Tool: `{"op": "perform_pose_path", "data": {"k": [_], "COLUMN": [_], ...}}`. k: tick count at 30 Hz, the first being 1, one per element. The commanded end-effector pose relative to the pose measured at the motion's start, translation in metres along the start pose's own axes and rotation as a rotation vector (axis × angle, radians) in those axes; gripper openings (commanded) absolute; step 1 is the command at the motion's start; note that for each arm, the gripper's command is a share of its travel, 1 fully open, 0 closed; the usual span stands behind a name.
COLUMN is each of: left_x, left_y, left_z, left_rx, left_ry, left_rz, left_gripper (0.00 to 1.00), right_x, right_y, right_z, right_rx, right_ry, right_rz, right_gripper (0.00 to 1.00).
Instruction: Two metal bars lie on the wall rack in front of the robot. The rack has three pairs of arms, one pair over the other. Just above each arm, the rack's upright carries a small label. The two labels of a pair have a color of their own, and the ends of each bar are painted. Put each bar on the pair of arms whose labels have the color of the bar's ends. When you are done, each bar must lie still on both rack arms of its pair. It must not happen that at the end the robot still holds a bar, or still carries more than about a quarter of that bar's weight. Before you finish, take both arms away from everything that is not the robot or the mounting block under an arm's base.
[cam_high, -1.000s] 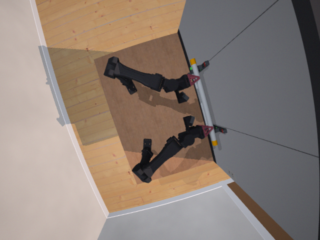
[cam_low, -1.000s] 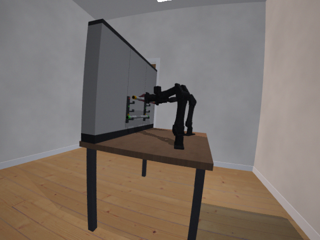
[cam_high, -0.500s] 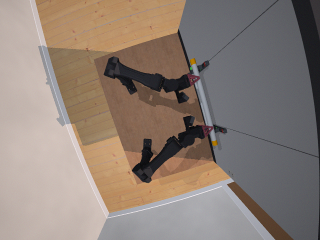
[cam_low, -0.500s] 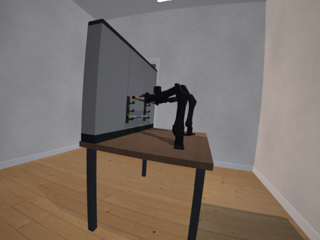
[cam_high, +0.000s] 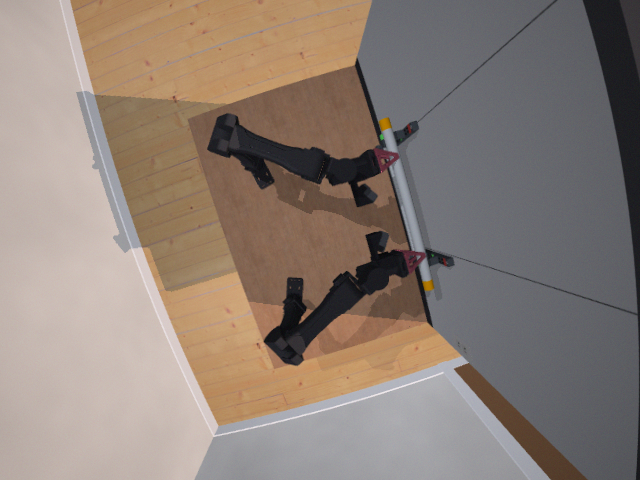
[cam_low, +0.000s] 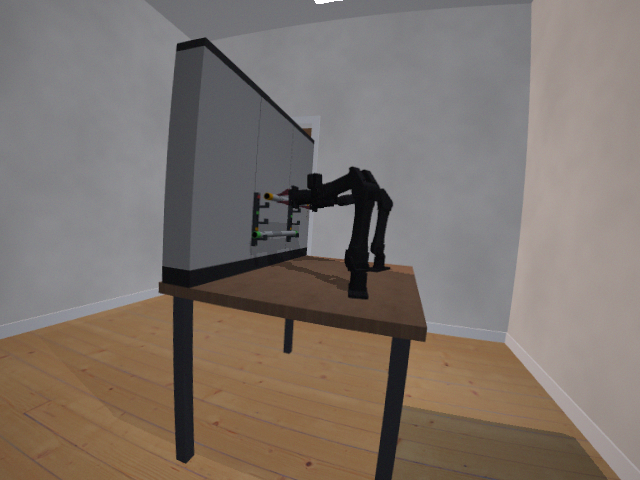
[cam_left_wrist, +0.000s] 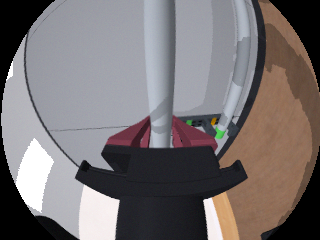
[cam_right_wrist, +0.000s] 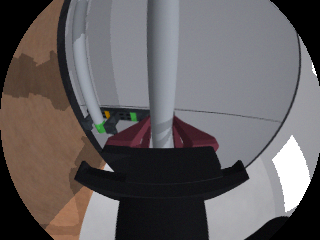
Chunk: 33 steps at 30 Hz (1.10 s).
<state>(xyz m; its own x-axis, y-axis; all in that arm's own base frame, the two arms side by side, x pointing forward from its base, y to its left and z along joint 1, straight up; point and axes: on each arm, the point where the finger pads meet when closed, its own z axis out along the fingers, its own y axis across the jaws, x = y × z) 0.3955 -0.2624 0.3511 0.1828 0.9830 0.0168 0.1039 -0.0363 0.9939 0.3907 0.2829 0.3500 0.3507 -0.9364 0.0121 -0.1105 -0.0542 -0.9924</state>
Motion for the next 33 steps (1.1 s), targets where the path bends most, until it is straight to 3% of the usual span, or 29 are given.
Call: {"op": "perform_pose_path", "data": {"k": [1,33], "left_x": [0.0036,0.0036], "left_y": [0.0395,0.0440], "left_z": [-0.0118,-0.0123], "left_rx": [-0.113,-0.113], "left_ry": [-0.004,-0.004], "left_rz": [-0.015,-0.015], "left_gripper": [0.00,0.00], "right_x": [0.0017,0.0018], "right_y": [-0.0430,-0.0488], "right_z": [-0.0129,-0.0136], "right_rx": [0.127,0.127], "right_ry": [-0.006,-0.006], "right_rz": [0.013,0.013], "right_gripper": [0.00,0.00]}}
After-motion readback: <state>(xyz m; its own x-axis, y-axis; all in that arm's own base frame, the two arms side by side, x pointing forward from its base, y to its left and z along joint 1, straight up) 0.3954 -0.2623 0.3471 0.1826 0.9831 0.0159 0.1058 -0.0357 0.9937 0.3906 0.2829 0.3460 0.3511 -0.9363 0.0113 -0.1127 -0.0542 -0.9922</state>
